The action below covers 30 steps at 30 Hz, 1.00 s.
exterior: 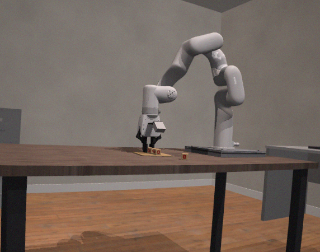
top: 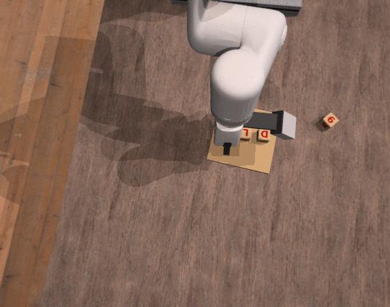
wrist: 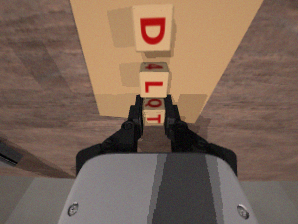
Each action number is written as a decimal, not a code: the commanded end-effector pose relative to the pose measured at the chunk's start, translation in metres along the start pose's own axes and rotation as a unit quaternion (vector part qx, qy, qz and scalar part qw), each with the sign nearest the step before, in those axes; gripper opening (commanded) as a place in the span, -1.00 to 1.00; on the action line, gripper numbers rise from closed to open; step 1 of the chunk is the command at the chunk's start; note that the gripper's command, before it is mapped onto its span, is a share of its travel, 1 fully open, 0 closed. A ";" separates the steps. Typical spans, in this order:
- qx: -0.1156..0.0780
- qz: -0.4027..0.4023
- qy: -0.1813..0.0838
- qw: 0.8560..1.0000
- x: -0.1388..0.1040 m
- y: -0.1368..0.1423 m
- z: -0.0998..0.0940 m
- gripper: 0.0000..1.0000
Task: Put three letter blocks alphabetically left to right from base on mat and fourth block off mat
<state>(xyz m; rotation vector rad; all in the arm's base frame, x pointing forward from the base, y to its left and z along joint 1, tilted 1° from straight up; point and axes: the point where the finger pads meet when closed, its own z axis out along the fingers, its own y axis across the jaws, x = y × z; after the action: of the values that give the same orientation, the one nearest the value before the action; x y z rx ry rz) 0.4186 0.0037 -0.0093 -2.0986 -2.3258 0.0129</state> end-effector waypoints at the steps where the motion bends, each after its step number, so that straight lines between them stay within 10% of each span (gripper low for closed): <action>1: -0.002 0.000 0.000 1.000 0.000 0.001 -0.001 -0.57; 30: -0.002 0.000 0.000 1.000 0.000 0.001 -0.001 -0.16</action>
<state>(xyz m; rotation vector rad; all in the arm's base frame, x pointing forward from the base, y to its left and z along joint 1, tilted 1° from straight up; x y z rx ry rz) 0.4186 0.0037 -0.0093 -2.0986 -2.3258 0.0130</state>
